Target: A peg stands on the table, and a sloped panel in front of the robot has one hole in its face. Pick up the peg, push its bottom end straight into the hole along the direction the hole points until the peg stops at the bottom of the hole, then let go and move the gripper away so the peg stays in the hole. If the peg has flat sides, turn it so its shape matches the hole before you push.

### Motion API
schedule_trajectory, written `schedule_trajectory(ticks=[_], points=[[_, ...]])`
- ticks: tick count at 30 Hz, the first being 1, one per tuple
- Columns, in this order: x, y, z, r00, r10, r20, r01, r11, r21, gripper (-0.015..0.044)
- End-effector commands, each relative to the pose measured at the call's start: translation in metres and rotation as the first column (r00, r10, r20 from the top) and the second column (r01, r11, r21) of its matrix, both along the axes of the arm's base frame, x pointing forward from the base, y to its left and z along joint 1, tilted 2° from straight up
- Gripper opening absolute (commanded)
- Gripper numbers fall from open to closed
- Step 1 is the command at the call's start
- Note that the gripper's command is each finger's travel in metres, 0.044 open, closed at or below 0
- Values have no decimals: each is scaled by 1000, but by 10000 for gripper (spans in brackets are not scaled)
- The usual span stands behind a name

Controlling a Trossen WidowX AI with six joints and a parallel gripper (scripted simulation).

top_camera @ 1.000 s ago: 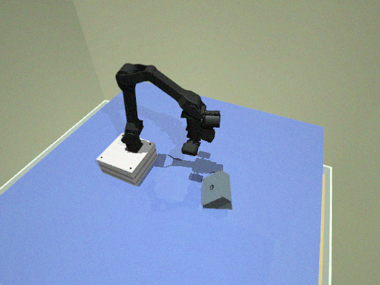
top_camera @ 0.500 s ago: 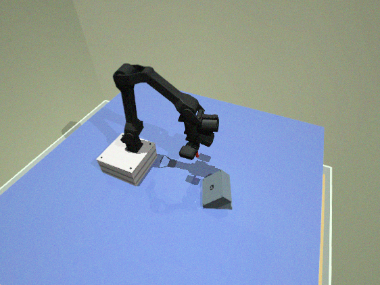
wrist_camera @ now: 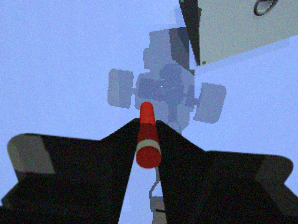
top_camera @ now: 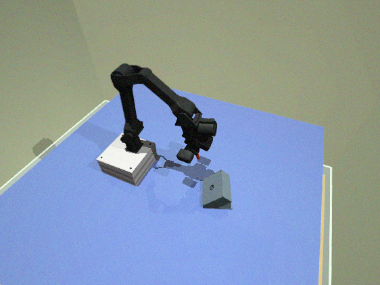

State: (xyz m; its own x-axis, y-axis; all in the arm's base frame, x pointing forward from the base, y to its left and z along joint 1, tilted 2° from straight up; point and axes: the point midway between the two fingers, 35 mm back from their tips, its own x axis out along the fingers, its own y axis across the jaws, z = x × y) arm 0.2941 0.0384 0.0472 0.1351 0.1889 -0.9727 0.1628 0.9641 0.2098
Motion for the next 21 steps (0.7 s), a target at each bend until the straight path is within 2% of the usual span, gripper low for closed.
schedule_trajectory(ticks=[1, 21], points=[[1, -3, 1, 1000, -28, 13, 28, 999, 17, 0], [6, -23, 2, 984, -167, 58, 161, 983, 91, 0]])
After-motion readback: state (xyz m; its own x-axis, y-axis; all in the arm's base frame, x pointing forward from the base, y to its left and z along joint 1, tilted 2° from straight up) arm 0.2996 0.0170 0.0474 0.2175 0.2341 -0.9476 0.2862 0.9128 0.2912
